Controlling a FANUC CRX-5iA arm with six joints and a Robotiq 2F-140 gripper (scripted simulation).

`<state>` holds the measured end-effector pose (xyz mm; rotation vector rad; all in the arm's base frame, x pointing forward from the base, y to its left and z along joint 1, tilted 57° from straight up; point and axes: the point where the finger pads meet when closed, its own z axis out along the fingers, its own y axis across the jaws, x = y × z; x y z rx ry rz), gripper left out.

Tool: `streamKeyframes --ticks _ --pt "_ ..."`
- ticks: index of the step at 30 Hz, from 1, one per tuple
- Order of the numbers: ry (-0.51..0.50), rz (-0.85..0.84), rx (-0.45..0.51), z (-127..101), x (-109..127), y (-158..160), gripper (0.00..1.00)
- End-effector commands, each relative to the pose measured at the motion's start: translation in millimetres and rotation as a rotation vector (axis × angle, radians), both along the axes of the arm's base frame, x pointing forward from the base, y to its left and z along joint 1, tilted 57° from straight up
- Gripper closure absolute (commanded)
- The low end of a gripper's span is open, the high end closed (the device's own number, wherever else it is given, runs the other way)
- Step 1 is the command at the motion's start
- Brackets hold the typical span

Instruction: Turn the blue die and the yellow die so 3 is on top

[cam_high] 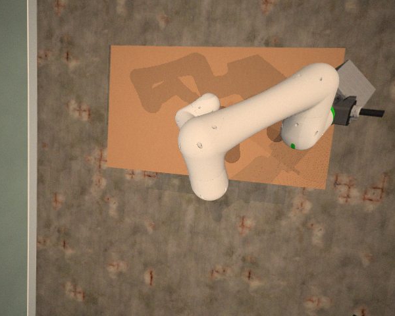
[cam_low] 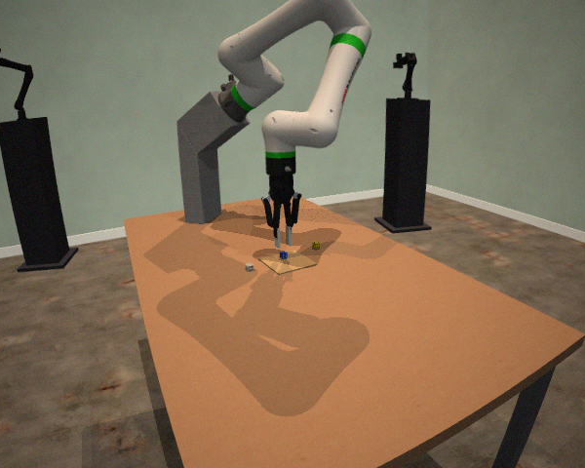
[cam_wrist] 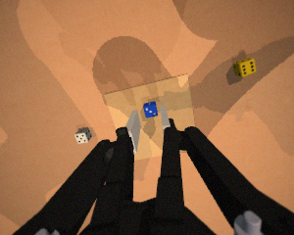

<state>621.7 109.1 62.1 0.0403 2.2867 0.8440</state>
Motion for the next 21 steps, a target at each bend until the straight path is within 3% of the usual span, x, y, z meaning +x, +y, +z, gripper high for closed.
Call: streamKeyframes --ticks 1,8,16,17,21 --pt "0.0 0.0 0.0 9 -10 -9 0.79" --pt "0.0 0.0 0.0 25 -28 -25 0.79" --pt "0.0 0.0 0.0 28 -31 -28 0.79" --pt "0.0 0.0 0.0 28 -31 -28 0.0" --pt "0.0 0.0 0.0 28 -31 -28 0.0"
